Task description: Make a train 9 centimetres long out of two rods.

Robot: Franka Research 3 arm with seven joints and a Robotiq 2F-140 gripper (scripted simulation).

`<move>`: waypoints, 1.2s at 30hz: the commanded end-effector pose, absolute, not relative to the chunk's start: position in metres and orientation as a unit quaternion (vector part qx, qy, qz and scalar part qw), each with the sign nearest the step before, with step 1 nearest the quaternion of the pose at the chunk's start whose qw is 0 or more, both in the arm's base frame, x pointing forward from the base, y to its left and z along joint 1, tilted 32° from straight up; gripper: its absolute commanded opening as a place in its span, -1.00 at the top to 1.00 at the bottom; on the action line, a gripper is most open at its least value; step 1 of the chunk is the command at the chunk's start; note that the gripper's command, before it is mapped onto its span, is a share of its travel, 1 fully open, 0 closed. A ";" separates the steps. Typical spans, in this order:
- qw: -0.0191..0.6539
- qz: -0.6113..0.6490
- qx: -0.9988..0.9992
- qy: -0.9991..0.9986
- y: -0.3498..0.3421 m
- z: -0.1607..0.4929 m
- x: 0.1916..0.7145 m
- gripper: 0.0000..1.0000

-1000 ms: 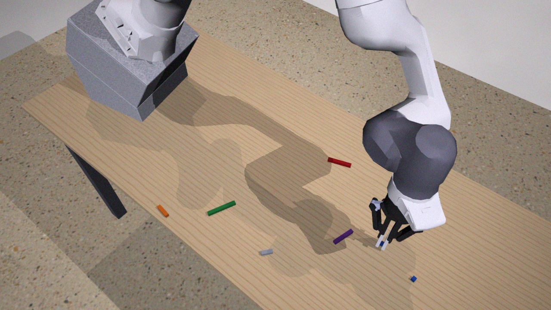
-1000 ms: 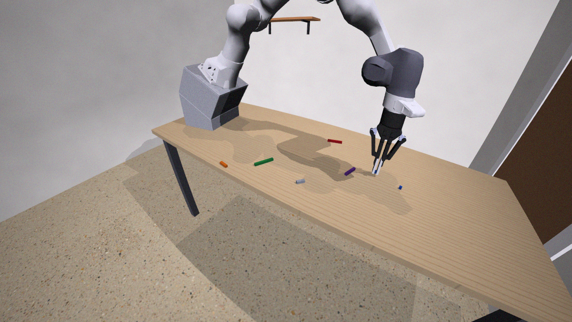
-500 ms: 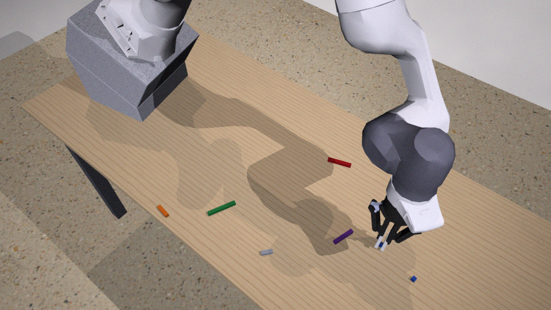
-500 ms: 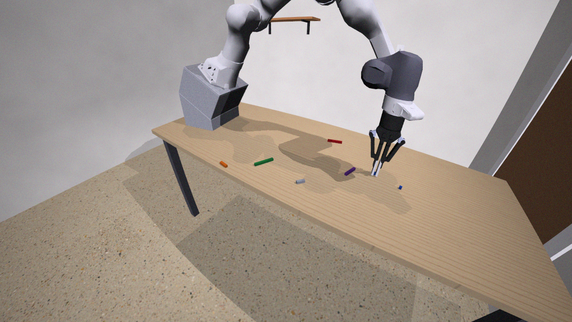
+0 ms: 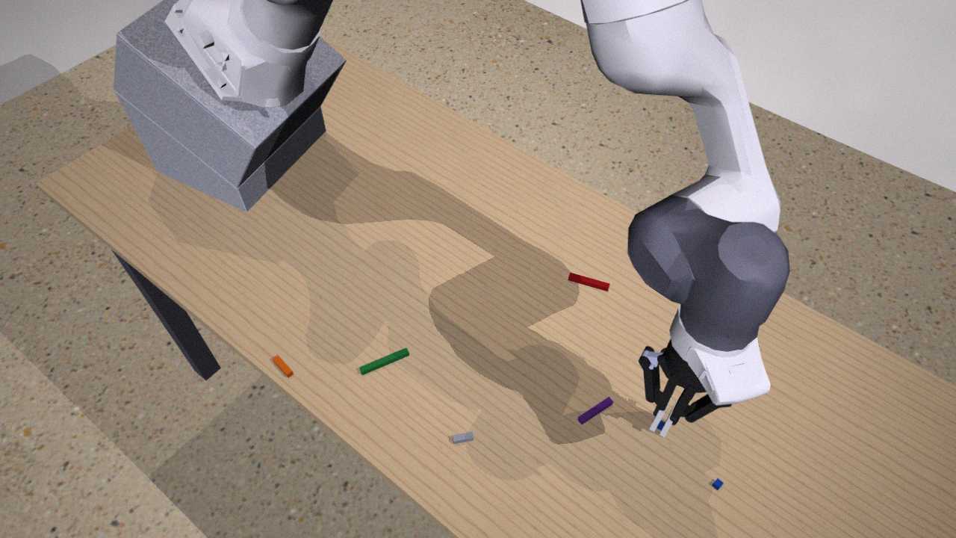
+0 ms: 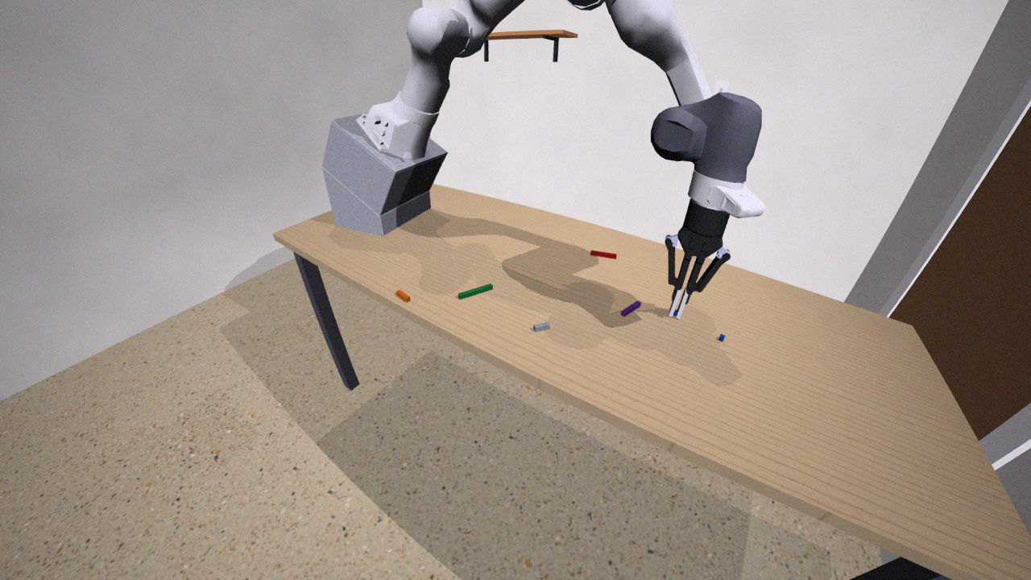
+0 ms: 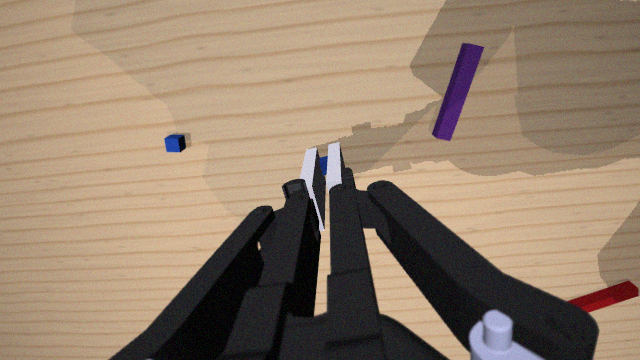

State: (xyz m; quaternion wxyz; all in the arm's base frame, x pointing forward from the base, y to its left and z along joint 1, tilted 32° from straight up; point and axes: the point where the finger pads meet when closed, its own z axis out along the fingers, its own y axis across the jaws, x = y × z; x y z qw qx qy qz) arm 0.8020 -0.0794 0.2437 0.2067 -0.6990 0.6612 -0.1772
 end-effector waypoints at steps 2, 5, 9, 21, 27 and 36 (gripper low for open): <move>0.207 -0.179 -0.700 0.660 -0.081 0.244 0.803 0.75; 0.207 -0.179 -0.700 0.660 -0.081 0.244 0.803 0.75; 0.207 -0.179 -0.700 0.660 -0.081 0.244 0.803 0.75; 0.207 -0.179 -0.700 0.660 -0.081 0.244 0.803 0.75; 0.207 -0.179 -0.700 0.660 -0.081 0.244 0.803 0.67; 0.207 -0.179 -0.700 0.660 -0.081 0.244 0.803 0.58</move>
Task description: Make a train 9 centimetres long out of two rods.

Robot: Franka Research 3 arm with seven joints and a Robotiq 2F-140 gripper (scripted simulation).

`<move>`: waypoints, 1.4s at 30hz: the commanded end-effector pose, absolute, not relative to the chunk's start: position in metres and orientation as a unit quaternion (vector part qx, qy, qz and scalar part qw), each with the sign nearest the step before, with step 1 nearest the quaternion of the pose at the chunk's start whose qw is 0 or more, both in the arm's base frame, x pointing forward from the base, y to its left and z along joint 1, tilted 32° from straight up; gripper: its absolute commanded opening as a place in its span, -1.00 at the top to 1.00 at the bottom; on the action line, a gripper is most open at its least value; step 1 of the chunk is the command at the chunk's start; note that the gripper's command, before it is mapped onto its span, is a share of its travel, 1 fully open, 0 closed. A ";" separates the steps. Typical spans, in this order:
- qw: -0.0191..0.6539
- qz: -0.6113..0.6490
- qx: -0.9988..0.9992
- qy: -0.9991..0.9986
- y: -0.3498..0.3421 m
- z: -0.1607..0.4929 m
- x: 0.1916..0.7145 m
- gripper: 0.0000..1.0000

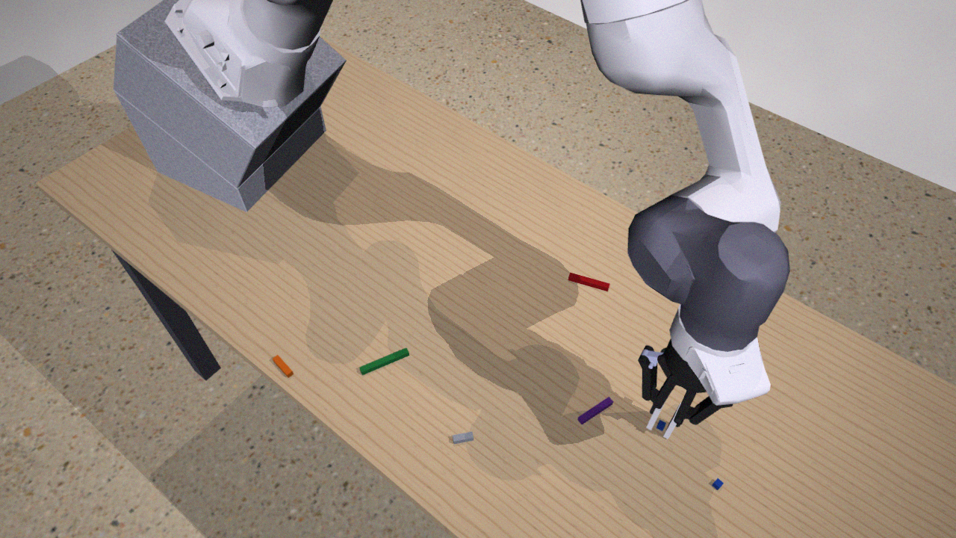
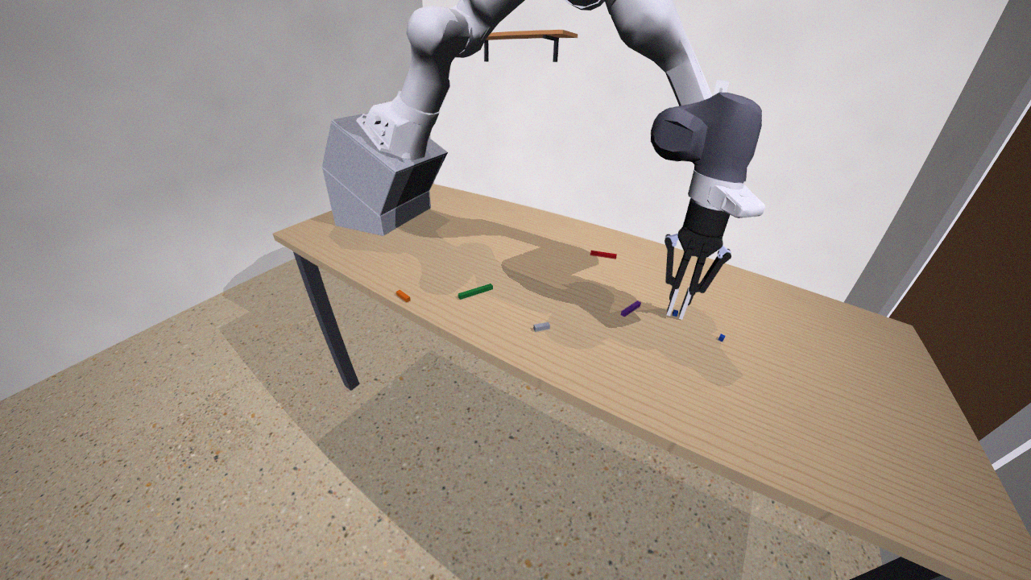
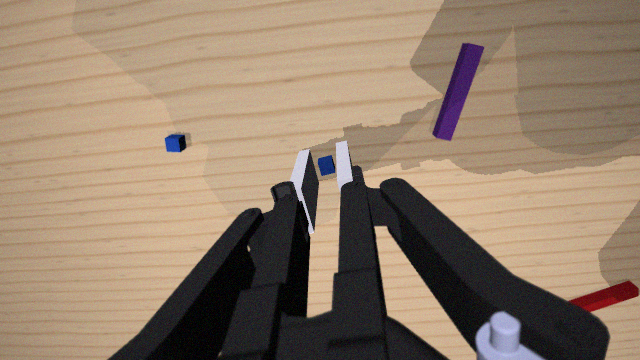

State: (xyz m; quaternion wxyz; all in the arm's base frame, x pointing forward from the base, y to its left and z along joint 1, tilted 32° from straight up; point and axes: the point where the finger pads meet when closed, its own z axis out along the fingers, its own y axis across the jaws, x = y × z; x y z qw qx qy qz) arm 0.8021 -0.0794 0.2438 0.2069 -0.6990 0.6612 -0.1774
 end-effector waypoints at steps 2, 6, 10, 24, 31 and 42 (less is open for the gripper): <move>0.207 -0.179 -0.700 0.660 -0.081 0.244 0.803 0.54; 0.207 -0.179 -0.700 0.660 -0.081 0.244 0.803 0.54; 0.207 -0.179 -0.700 0.660 -0.081 0.244 0.803 0.54; 0.207 -0.179 -0.700 0.660 -0.082 0.267 0.788 0.54; 0.207 -0.179 -0.700 0.660 -0.084 0.291 0.774 0.54; 0.207 -0.179 -0.700 0.660 -0.085 0.320 0.756 0.54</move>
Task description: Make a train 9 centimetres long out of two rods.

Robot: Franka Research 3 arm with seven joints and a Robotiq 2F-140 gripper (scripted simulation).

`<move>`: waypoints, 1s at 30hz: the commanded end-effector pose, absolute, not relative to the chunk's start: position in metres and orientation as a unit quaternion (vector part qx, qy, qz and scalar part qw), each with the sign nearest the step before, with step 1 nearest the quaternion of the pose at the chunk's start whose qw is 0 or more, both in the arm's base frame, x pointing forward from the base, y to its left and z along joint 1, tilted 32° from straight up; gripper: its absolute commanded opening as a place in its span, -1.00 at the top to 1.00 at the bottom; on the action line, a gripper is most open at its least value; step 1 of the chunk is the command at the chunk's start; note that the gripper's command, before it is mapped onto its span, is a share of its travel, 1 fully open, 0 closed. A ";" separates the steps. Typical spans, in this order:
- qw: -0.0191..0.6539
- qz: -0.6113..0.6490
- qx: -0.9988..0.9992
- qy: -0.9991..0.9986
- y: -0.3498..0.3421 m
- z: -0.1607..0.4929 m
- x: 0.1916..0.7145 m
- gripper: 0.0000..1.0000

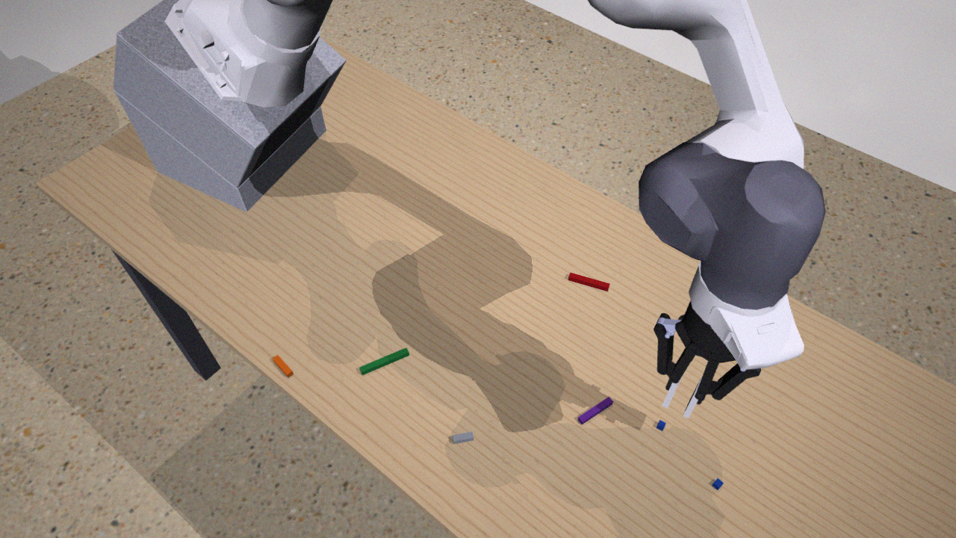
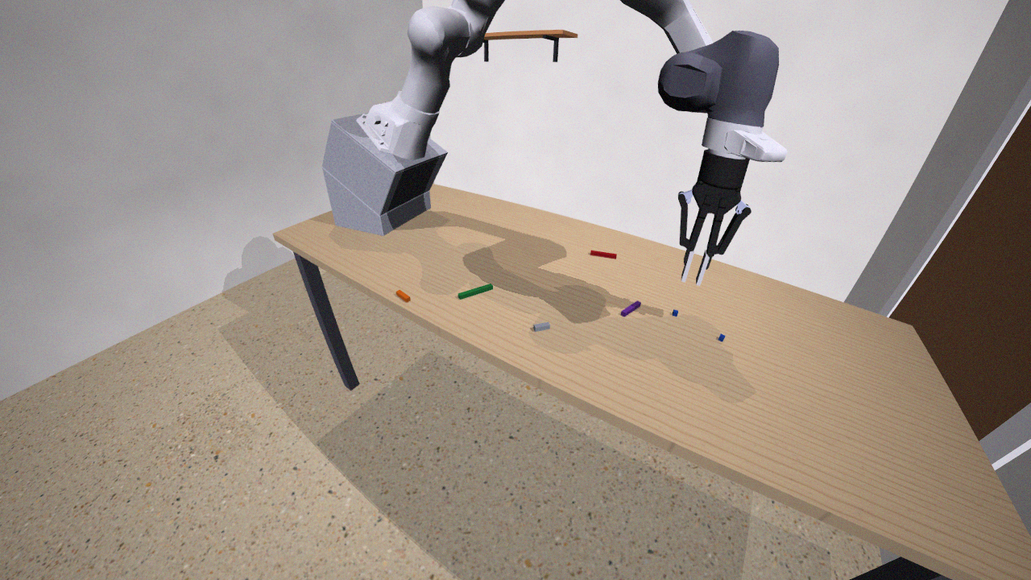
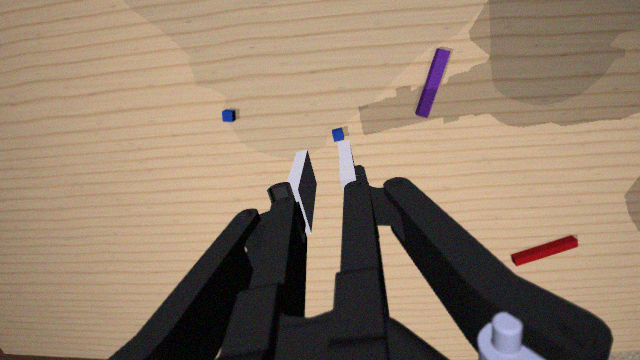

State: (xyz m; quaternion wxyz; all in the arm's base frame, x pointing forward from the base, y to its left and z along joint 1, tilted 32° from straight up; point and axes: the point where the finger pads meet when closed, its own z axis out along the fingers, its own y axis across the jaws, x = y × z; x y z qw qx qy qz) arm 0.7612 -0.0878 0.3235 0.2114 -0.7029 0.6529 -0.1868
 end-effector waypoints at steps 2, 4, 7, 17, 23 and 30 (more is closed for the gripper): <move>0.207 -0.179 -0.700 0.660 -0.085 0.321 0.756 0.54; 0.207 -0.179 -0.700 0.660 -0.085 0.321 0.756 0.54; 0.207 -0.179 -0.700 0.660 -0.085 0.321 0.756 -1.00; 0.207 -0.179 -0.700 0.660 -0.085 0.321 0.756 -1.00; 0.207 -0.179 -0.700 0.660 -0.085 0.321 0.756 -1.00; 0.220 -0.168 -0.690 0.669 -0.103 0.302 0.737 -1.00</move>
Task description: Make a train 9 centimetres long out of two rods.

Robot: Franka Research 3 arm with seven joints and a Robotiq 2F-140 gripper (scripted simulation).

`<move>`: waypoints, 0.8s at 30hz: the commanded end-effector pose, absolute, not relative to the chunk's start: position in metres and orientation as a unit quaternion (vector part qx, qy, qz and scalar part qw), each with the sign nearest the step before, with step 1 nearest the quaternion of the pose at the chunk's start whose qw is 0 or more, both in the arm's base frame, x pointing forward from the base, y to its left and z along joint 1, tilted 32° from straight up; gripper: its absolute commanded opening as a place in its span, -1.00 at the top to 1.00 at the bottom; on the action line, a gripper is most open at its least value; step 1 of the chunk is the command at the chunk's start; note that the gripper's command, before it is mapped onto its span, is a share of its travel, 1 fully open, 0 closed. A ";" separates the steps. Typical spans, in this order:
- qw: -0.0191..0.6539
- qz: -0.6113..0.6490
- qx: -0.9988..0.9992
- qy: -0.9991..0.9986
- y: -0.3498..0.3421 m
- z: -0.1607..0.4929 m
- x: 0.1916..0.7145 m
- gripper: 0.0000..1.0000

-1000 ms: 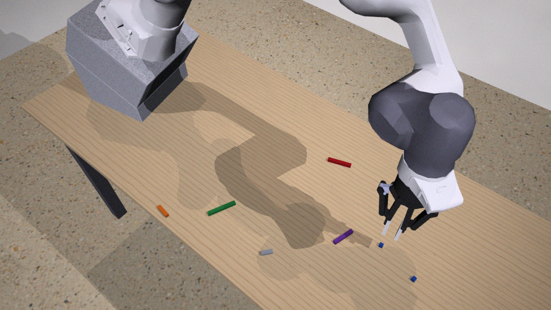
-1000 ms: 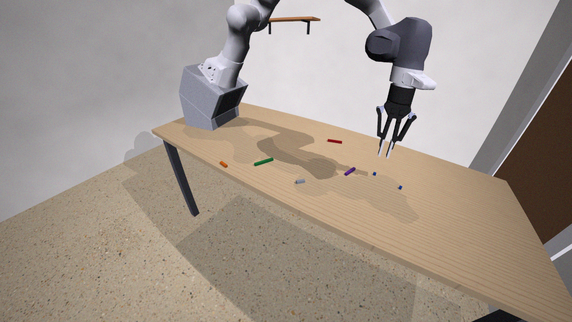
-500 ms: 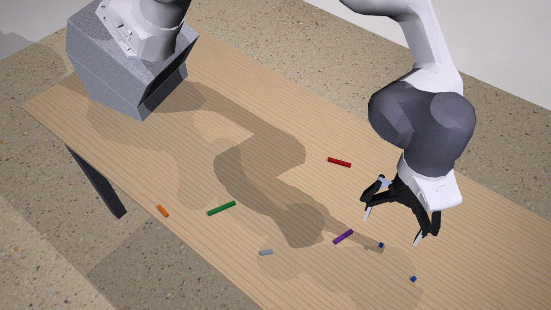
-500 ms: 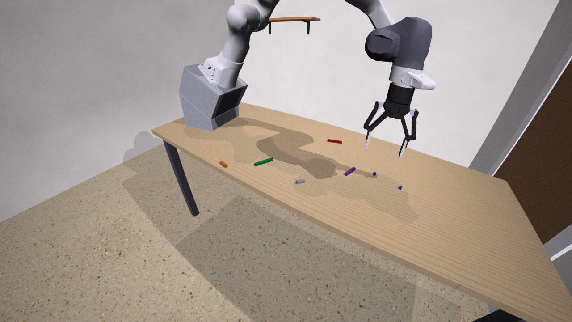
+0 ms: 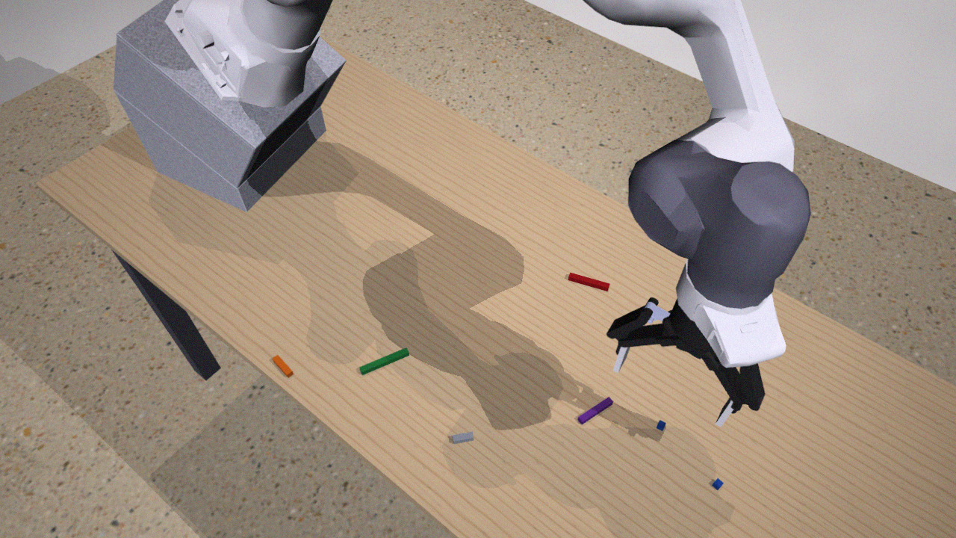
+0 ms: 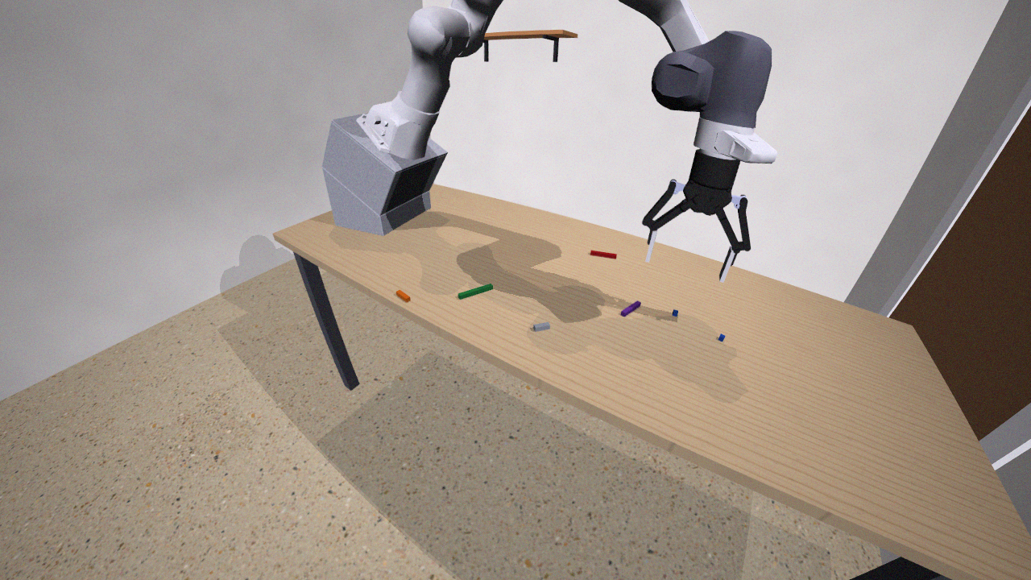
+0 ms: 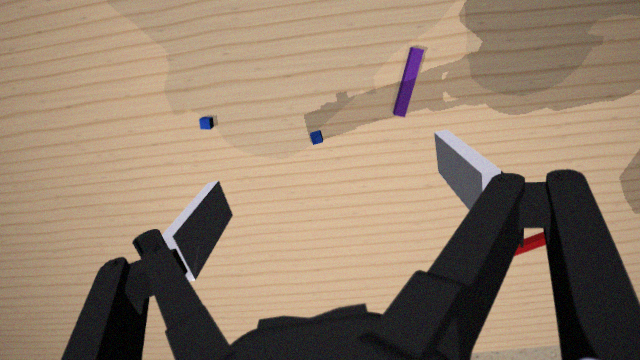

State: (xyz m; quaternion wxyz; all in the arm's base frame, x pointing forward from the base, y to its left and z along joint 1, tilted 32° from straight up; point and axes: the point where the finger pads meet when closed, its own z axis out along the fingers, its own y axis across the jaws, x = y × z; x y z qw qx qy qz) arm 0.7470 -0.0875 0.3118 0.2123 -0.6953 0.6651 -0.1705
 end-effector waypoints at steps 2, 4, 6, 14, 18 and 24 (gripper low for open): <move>0.230 -0.160 -0.678 0.679 -0.118 0.285 0.719 -1.00; 0.238 -0.155 -0.668 0.687 -0.130 0.273 0.704 -1.00; 0.246 -0.151 -0.656 0.698 -0.144 0.258 0.686 -1.00; 0.264 -0.140 -0.606 0.737 -0.187 0.206 0.617 -1.00; 0.267 -0.136 -0.576 0.760 -0.205 0.176 0.574 -1.00; 0.265 -0.130 -0.540 0.788 -0.220 0.139 0.518 -1.00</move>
